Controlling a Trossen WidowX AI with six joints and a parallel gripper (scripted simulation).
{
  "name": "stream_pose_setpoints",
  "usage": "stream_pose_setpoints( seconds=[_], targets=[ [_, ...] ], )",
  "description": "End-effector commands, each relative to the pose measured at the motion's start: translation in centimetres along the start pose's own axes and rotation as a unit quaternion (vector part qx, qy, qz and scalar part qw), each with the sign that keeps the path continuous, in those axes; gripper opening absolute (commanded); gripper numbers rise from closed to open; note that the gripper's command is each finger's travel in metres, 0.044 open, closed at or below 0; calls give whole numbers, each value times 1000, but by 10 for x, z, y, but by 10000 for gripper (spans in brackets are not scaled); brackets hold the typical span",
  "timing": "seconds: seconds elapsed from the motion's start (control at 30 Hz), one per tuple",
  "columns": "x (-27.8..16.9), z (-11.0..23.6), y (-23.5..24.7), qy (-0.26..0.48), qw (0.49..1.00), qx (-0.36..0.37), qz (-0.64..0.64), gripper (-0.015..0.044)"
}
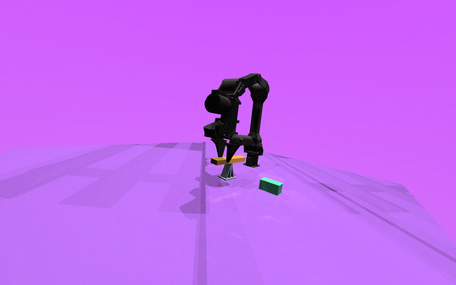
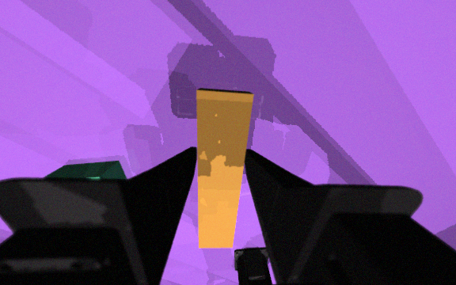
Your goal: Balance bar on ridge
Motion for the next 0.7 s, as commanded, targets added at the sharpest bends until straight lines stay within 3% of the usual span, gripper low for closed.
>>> stream_pose_setpoints(
  seconds=[0.0,0.23,0.53,0.67],
  targets=[
    [0,0,0,0,1000,0,0,185],
    [0,0,0,0,1000,0,0,185],
    [0,0,0,0,1000,0,0,421],
    [0,2,0,0,1000,0,0,440]
  ],
)
Point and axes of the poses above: the point midway between the two fingers, 35 mm back from their tips, its own z axis back along the fingers, its own y axis across the jaws, x = y × z, the point moved 1 cm from there along z, back along the fingers, and after that the axes turned 2 degrees about -z, right-handed, at the moved point
